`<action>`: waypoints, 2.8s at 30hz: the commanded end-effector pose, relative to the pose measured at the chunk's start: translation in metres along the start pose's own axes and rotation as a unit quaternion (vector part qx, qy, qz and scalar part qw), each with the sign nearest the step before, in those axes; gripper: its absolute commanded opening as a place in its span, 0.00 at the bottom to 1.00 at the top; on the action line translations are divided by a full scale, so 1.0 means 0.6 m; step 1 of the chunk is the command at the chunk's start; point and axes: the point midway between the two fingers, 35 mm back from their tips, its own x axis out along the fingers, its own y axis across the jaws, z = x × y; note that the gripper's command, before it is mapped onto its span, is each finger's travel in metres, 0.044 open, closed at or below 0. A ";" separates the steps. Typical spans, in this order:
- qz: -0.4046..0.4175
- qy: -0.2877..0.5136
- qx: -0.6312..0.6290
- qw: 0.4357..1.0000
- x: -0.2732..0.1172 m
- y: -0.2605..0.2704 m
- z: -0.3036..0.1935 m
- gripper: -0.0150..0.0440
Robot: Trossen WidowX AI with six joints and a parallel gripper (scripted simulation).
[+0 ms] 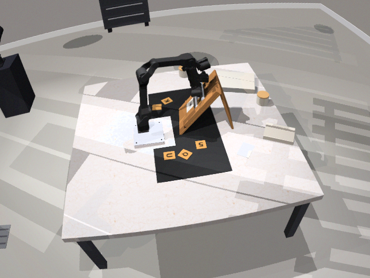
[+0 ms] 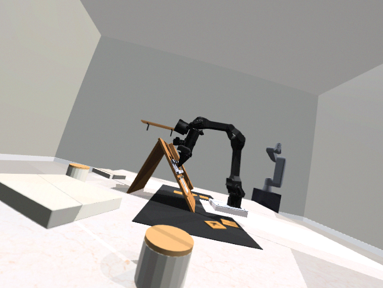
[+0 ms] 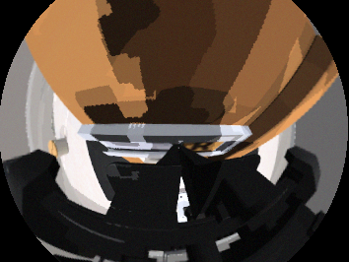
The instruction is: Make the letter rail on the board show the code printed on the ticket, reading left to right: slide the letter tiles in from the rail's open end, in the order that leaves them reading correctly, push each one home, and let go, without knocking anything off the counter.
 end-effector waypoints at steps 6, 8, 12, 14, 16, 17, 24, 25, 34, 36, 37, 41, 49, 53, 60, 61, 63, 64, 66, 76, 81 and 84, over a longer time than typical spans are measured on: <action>0.001 0.001 -0.002 1.000 0.002 0.000 0.001 0.25; 0.001 0.001 -0.002 1.000 0.001 -0.002 0.001 0.25; 0.001 0.001 -0.002 1.000 0.000 -0.005 0.000 0.25; 0.001 0.001 -0.002 1.000 -0.001 -0.007 0.000 0.25; 0.001 0.001 -0.002 1.000 -0.001 -0.008 0.000 0.25; 0.001 0.001 -0.002 1.000 -0.001 -0.008 0.000 0.25; 0.001 0.001 -0.002 1.000 -0.002 -0.012 -0.001 0.25; 0.001 0.001 -0.002 1.000 -0.002 -0.013 -0.001 0.25; 0.001 0.001 -0.002 1.000 -0.002 -0.018 -0.001 0.25; 0.001 0.001 -0.002 1.000 -0.002 -0.019 -0.001 0.25; 0.001 0.001 -0.002 1.000 -0.002 -0.019 -0.001 0.25; 0.001 0.001 -0.002 1.000 -0.002 -0.022 -0.001 0.25; 0.000 0.001 -0.002 1.000 -0.001 -0.026 0.000 0.25; 0.000 0.001 -0.002 1.000 -0.001 -0.027 0.000 0.25; 0.001 0.001 -0.002 1.000 -0.007 -0.023 -0.007 0.25; 0.001 0.001 -0.002 1.000 -0.008 -0.022 -0.008 0.25; 0.001 0.001 -0.002 1.000 -0.011 -0.022 -0.009 0.25; 0.001 0.002 -0.002 1.000 -0.012 -0.022 -0.010 0.25; 0.001 0.002 -0.002 1.000 -0.015 -0.023 -0.012 0.25; 0.001 0.002 -0.002 1.000 -0.027 -0.023 -0.020 0.25; 0.001 0.002 -0.002 1.000 -0.031 -0.023 -0.023 0.25; 0.001 0.002 -0.002 1.000 -0.036 -0.024 -0.026 0.25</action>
